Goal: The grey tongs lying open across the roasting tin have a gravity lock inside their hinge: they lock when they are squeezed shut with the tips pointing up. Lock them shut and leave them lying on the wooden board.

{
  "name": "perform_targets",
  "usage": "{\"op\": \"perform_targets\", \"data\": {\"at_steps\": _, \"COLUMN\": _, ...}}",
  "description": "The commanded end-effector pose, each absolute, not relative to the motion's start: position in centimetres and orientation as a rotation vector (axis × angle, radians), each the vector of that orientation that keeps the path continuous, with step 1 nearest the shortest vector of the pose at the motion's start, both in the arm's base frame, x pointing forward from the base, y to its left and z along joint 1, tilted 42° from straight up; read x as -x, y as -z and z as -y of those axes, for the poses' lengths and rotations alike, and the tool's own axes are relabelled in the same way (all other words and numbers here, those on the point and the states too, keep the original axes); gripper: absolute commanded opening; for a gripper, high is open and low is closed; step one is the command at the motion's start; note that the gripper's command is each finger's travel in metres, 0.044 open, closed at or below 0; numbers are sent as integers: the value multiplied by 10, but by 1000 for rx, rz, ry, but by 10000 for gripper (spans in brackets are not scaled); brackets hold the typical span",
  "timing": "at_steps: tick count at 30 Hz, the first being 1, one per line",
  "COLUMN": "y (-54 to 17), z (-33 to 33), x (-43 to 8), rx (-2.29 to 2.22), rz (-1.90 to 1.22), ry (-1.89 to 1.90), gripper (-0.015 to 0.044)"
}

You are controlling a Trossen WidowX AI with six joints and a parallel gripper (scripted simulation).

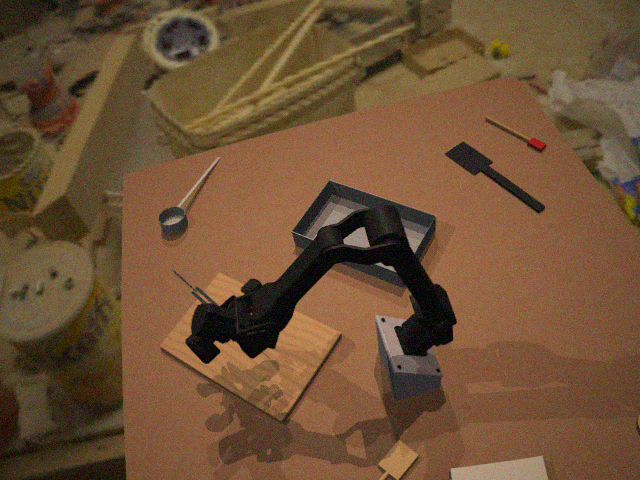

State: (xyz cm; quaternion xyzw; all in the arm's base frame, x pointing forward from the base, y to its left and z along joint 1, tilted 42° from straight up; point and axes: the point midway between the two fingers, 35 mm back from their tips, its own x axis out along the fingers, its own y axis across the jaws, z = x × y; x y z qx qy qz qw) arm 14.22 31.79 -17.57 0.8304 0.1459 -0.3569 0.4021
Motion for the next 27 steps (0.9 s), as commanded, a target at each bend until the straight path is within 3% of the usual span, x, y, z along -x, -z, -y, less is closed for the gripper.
{"op": "perform_targets", "data": {"at_steps": 1, "y": 165, "z": -320, "x": -141, "rx": -2144, "rz": -395, "ry": 837, "gripper": -150}}
{"op": "perform_targets", "data": {"at_steps": 27, "y": 139, "z": -303, "x": -132, "rx": -2260, "rz": -449, "ry": 642, "gripper": -150}}
